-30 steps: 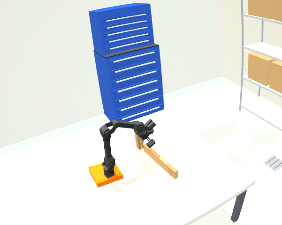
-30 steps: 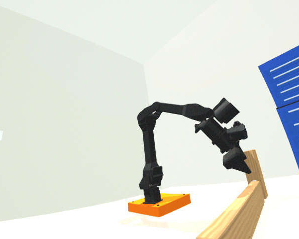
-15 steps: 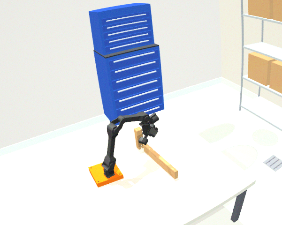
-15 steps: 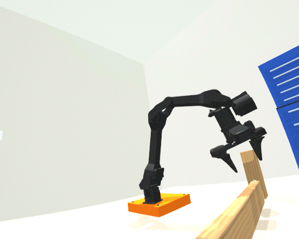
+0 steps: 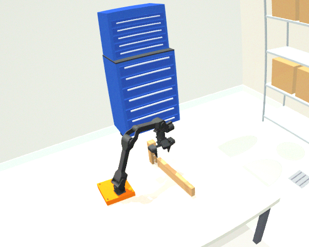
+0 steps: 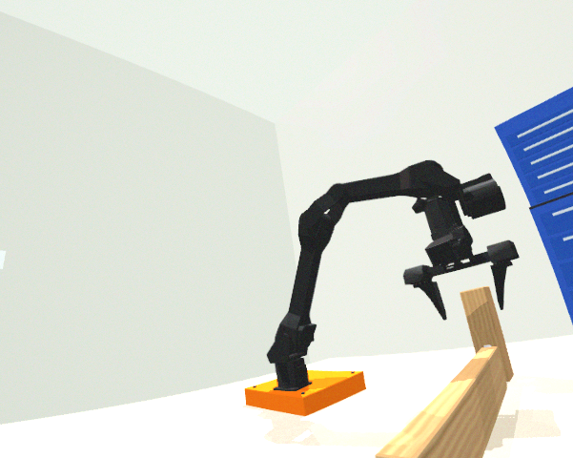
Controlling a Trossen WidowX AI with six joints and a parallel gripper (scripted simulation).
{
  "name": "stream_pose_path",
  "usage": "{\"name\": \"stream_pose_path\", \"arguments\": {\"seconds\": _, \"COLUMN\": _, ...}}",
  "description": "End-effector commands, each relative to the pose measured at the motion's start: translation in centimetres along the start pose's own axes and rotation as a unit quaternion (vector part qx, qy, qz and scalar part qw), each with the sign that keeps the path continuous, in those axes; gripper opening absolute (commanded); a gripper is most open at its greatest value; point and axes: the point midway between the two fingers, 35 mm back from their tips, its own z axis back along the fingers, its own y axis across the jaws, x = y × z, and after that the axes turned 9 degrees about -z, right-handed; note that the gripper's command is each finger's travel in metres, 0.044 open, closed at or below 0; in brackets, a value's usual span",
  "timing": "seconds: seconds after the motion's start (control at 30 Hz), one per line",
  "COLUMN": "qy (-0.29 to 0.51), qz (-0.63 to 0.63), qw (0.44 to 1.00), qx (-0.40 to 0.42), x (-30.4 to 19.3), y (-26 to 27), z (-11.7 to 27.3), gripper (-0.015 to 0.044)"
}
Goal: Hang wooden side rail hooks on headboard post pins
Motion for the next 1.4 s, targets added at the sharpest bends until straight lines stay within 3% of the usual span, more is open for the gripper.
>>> {"name": "stream_pose_path", "arguments": {"seconds": 0.0, "qy": -0.003, "qz": -0.005, "qw": 1.000, "qx": 0.000, "x": 0.0, "y": 0.1, "z": -1.1, "gripper": 0.0440}}
{"name": "stream_pose_path", "arguments": {"seconds": 0.33, "qy": -0.003, "qz": -0.005, "qw": 1.000, "qx": 0.000, "x": 0.1, "y": 0.0, "z": -4.8, "gripper": 0.0440}}
{"name": "stream_pose_path", "arguments": {"seconds": 1.37, "qy": -0.003, "qz": -0.005, "qw": 1.000, "qx": 0.000, "x": 0.1, "y": 0.1, "z": -9.4, "gripper": 0.0440}}
